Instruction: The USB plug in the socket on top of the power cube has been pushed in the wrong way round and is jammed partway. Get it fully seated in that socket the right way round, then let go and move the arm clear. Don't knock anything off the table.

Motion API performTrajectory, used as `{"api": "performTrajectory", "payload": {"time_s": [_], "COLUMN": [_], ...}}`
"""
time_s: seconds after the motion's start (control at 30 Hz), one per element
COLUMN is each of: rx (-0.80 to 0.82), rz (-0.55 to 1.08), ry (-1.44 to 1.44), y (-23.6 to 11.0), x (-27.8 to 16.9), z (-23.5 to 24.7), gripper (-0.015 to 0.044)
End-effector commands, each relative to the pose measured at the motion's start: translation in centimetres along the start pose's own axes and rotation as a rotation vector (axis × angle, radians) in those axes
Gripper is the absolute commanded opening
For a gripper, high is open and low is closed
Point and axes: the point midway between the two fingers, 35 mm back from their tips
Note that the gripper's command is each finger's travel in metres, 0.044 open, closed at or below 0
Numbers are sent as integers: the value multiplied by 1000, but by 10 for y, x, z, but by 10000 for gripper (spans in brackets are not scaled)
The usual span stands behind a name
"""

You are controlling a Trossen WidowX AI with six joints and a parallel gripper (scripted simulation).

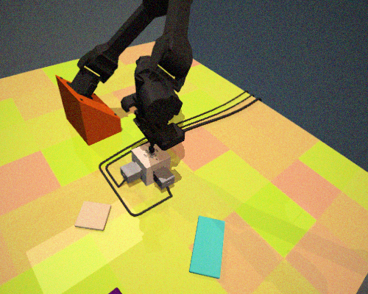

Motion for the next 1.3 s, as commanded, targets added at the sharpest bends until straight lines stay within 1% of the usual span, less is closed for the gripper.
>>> {"api": "performTrajectory", "payload": {"time_s": [0.0, 1.27], "rx": [0, 0], "rz": [-4, -5], "ry": [8, 8], "y": [1, 6], "x": [0, 0], "z": [1, 1], "gripper": [0, 0]}}
Point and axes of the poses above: the point midway between the two fingers, 35 mm back from their tips, its own y axis out along the fingers, its own z axis across the jaws, x = y × z, and after that the axes turned 5 degrees about -y, right-handed
